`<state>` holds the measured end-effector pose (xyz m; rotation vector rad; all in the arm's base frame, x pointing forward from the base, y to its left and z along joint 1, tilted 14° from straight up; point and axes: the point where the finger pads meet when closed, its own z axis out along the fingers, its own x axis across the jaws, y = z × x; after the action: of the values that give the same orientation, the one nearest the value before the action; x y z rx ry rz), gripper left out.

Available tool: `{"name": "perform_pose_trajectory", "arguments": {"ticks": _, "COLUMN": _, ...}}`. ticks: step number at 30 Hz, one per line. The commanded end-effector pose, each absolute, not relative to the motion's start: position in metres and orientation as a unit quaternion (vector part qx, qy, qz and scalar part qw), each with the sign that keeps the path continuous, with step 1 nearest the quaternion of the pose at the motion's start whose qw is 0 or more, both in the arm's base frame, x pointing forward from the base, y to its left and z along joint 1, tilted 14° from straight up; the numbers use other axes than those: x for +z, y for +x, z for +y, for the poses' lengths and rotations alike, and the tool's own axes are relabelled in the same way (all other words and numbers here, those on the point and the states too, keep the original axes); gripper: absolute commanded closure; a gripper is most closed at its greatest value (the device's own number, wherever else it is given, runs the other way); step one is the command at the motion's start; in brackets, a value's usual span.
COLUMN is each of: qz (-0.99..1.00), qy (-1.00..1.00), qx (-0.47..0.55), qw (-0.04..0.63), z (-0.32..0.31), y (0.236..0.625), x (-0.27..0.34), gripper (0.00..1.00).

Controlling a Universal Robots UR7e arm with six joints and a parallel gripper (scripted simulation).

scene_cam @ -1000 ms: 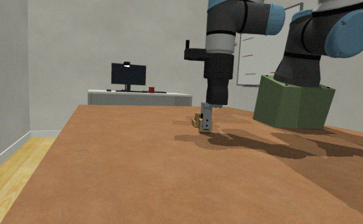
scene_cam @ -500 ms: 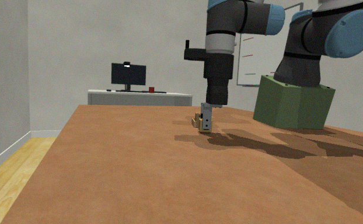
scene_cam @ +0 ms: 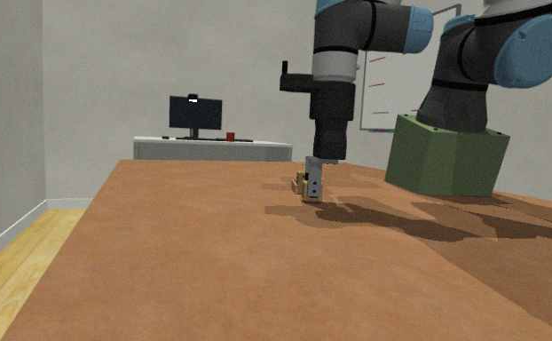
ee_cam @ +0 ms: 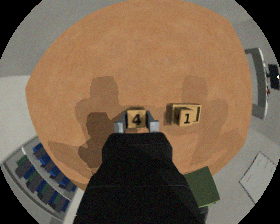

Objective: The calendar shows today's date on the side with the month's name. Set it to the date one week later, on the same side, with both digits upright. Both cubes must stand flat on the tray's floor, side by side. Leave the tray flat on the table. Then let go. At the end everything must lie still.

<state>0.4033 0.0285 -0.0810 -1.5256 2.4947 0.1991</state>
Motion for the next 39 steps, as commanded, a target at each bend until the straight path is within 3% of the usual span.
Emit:
{"name": "perform_pose_trajectory", "arguments": {"ticks": 1, "qz": 0.846, "qy": -0.518, "qx": 0.067, "qw": 0.105, "z": 0.0283, "y": 0.4036, "x": -0.0807, "gripper": 0.4}}
{"name": "perform_pose_trajectory", "arguments": {"ticks": 39, "qz": 0.846, "qy": -0.518, "qx": 0.067, "qw": 0.105, "z": 0.0291, "y": 0.4041, "x": -0.0845, "gripper": 0.4}}
